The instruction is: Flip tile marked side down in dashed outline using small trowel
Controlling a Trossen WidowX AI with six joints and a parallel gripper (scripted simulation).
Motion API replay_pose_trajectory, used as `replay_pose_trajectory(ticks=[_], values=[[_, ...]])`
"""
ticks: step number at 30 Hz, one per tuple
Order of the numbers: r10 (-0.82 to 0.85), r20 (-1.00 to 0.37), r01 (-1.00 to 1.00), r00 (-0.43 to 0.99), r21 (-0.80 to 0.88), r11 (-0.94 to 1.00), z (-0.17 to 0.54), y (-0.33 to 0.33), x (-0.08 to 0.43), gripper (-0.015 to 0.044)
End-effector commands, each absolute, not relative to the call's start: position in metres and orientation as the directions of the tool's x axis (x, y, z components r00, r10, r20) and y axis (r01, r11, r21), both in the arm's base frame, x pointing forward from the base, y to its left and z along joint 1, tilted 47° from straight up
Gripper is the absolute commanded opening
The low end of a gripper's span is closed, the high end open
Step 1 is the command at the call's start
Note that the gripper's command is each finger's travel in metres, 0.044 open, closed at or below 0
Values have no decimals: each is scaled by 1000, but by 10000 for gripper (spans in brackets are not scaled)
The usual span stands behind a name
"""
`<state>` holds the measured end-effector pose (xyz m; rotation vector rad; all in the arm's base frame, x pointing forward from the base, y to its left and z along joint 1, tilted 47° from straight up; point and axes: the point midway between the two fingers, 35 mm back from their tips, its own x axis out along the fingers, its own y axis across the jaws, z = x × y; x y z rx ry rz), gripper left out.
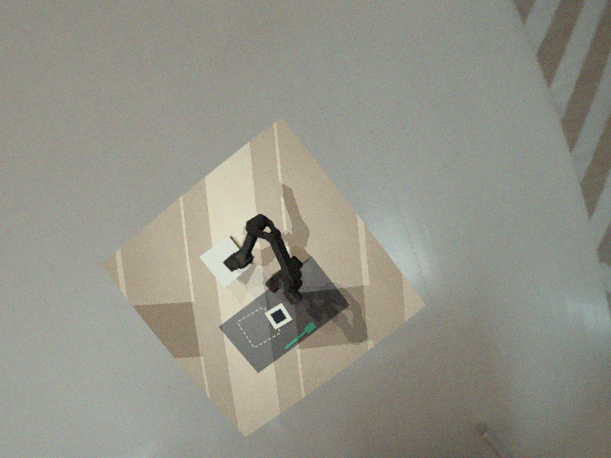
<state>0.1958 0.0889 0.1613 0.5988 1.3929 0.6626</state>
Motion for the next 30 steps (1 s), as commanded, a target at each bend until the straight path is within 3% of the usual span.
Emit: replay_pose_trajectory(ticks=[1, 13, 30], values=[[731, -680, 74, 60, 733, 676, 162, 89, 197, 270], [731, -680, 451, 60, 672, 588, 161, 89, 197, 270], [729, -682, 456, 60, 668, 588, 149, 101, 199, 270]])
